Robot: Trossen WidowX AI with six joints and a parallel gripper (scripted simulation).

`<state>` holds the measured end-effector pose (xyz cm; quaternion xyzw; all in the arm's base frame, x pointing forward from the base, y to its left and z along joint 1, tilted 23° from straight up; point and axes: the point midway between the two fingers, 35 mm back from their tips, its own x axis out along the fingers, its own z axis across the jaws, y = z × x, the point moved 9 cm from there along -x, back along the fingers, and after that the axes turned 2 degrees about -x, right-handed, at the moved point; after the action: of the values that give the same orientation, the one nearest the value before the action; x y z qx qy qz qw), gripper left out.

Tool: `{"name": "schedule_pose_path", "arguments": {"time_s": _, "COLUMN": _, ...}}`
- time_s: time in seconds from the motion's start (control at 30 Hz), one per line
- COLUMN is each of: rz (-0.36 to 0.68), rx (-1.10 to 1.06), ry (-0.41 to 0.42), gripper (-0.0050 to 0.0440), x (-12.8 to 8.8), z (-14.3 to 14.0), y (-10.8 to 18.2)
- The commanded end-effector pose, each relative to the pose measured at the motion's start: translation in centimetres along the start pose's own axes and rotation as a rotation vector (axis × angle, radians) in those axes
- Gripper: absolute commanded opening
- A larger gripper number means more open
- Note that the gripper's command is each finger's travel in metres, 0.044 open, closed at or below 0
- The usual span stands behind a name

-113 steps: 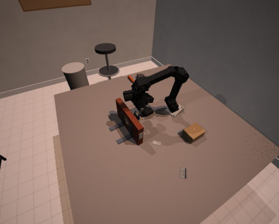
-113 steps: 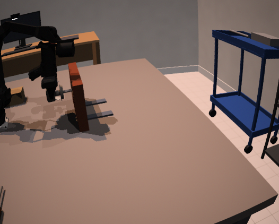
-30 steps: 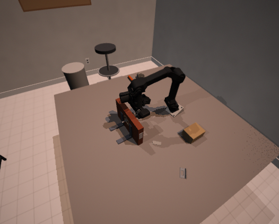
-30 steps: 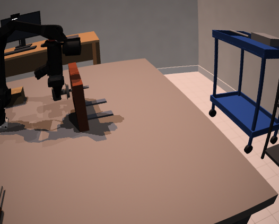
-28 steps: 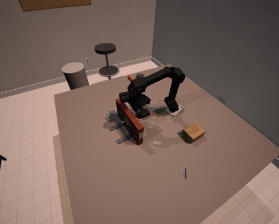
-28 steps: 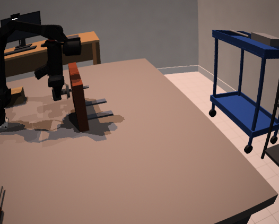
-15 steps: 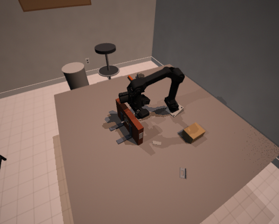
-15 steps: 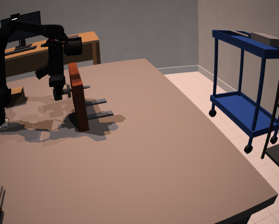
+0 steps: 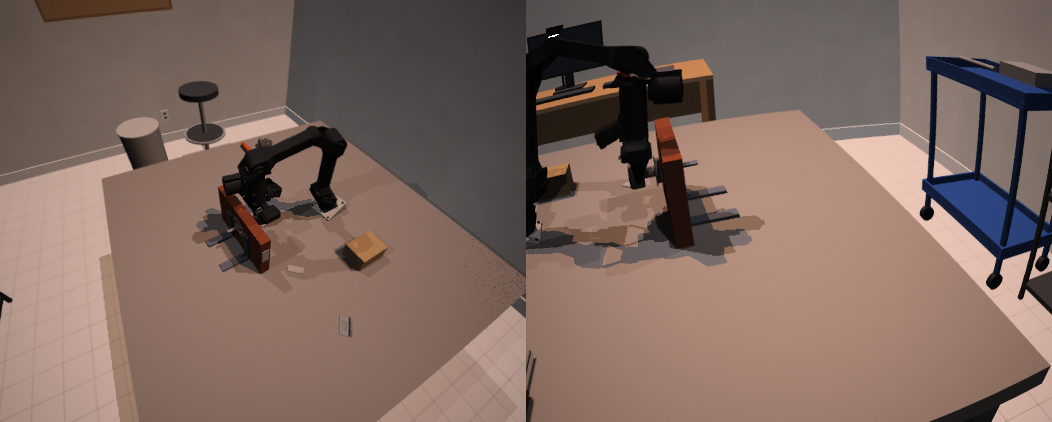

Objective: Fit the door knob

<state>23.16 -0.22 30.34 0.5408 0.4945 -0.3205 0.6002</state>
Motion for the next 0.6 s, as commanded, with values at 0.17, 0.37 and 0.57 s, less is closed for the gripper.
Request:
{"name": "schedule_pose_path", "arguments": {"time_s": 0.17, "rz": 0.01, "rx": 0.001, "ry": 0.001, "gripper": 0.0, "x": -0.31, "z": -0.03, "y": 0.47}}
{"name": "schedule_pose_path", "arguments": {"time_s": 0.37, "rz": 0.01, "rx": 0.001, "ry": 0.001, "gripper": 0.0, "x": -0.33, "z": -0.03, "y": 0.67}}
{"name": "schedule_pose_path", "arguments": {"time_s": 0.57, "rz": 0.01, "rx": 0.001, "ry": 0.001, "gripper": 0.0, "x": -0.34, "z": -0.03, "y": 0.8}}
